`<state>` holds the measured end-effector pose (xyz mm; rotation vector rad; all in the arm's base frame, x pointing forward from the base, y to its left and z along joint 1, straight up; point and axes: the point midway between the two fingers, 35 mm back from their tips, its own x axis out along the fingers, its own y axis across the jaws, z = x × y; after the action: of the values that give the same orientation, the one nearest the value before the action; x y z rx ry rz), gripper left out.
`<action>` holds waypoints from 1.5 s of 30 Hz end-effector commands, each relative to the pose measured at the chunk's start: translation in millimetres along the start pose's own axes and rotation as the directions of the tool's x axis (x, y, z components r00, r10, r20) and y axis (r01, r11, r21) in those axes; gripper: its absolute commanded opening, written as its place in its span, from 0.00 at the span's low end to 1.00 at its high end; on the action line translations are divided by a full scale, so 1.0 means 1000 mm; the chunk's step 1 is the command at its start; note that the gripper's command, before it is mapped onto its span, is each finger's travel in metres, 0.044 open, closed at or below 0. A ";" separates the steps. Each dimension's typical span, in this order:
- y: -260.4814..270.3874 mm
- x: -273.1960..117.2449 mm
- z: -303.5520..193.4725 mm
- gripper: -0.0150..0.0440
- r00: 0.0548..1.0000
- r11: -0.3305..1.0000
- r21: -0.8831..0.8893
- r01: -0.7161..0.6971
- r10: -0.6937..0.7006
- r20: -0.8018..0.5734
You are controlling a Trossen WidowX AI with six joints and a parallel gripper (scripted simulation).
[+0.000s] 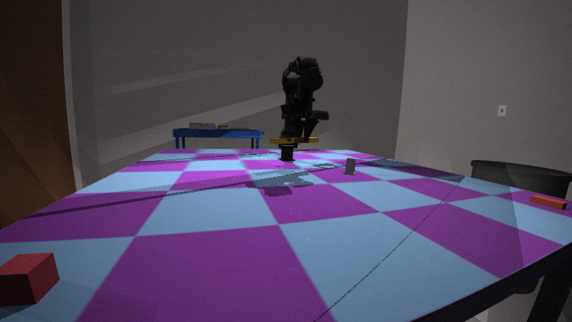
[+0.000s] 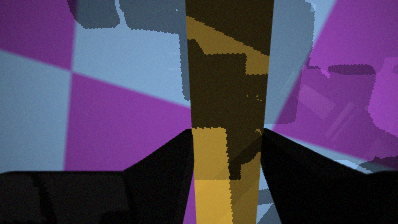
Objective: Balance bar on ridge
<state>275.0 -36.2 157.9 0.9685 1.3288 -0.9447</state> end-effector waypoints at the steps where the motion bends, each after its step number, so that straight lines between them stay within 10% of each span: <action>1: 0.009 -0.002 -0.008 0.25 1.000 1.000 -0.026 -0.002 0.002 0.004; 45: 0.076 -0.002 -0.148 0.25 1.000 0.929 -0.369 -0.011 0.008 -0.010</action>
<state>299.0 118.8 159.0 0.7007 1.4437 -0.6645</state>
